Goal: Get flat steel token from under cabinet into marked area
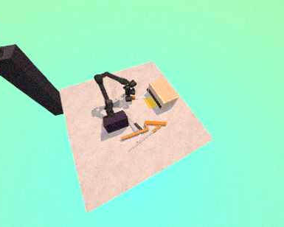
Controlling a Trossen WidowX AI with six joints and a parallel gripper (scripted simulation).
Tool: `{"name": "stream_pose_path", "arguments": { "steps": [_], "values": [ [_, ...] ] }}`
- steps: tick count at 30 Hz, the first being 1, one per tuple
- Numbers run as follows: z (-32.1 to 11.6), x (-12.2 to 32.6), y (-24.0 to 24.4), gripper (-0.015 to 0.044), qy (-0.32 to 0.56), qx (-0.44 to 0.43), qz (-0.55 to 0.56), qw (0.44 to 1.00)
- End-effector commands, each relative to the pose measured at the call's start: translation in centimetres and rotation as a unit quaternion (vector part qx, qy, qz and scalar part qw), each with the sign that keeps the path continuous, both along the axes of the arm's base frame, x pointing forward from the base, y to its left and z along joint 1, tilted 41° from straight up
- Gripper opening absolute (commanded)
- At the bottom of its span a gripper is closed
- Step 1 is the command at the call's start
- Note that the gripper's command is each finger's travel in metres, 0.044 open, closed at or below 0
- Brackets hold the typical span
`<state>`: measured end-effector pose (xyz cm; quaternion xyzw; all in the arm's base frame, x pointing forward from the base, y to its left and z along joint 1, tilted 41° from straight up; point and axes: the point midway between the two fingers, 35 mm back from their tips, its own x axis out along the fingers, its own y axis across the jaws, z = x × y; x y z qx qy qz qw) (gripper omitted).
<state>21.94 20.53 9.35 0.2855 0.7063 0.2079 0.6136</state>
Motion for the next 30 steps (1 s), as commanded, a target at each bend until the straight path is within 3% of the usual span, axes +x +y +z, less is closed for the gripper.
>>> {"name": "stream_pose_path", "arguments": {
  "steps": [1, 30],
  "values": [
    [-0.1, 0.6, 0.0, 0.0, 0.0, 0.0, 0.0, 1.0],
    [-0.5, 4.2, -0.1, 0.0, -0.002, 0.0, 0.001, 1.0]
  ]
}}
